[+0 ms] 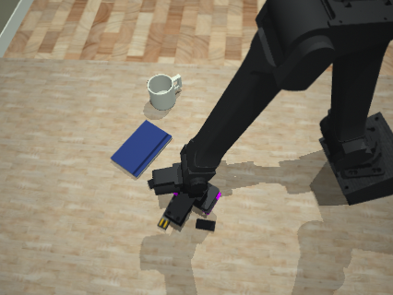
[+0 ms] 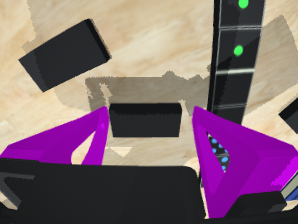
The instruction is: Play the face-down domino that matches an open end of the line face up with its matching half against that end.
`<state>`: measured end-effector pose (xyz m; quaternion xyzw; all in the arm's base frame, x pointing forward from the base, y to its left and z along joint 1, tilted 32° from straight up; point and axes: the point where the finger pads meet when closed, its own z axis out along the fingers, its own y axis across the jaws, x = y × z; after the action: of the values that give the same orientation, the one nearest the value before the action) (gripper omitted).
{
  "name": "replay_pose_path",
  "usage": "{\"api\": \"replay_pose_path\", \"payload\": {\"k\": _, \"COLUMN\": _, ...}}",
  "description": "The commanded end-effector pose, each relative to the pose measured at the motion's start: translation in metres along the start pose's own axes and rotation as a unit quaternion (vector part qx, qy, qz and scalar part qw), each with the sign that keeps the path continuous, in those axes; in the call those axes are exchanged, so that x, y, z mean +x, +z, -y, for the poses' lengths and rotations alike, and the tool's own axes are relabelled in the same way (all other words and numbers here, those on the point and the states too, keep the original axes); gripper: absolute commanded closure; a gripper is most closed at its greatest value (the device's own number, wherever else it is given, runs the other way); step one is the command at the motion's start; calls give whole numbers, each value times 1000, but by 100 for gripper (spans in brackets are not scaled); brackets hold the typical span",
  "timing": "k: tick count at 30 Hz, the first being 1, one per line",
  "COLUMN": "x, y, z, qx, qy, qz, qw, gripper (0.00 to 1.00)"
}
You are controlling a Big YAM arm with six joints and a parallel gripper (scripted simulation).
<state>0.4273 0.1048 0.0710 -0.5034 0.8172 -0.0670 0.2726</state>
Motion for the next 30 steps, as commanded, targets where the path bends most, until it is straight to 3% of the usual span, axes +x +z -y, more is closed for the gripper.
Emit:
{"api": "replay_pose_path", "payload": {"k": 1, "x": -20, "y": -8, "z": 17, "qx": 19, "qy": -2, "qz": 22, "qw": 1000, "gripper": 31}}
{"api": "replay_pose_path", "payload": {"k": 2, "x": -20, "y": -8, "z": 17, "qx": 19, "qy": -2, "qz": 22, "qw": 1000, "gripper": 31}}
{"api": "replay_pose_path", "payload": {"k": 3, "x": -3, "y": -2, "z": 3, "qx": 4, "qy": 0, "qz": 4, "qw": 1000, "gripper": 31}}
{"api": "replay_pose_path", "payload": {"k": 12, "x": -17, "y": -8, "z": 15, "qx": 17, "qy": -2, "qz": 18, "qw": 1000, "gripper": 31}}
{"api": "replay_pose_path", "payload": {"k": 19, "x": -17, "y": -8, "z": 15, "qx": 17, "qy": -2, "qz": 18, "qw": 1000, "gripper": 31}}
{"api": "replay_pose_path", "payload": {"k": 20, "x": -5, "y": -3, "z": 6, "qx": 7, "qy": 0, "qz": 6, "qw": 1000, "gripper": 31}}
{"api": "replay_pose_path", "payload": {"k": 30, "x": -13, "y": -7, "z": 11, "qx": 13, "qy": -2, "qz": 12, "qw": 1000, "gripper": 31}}
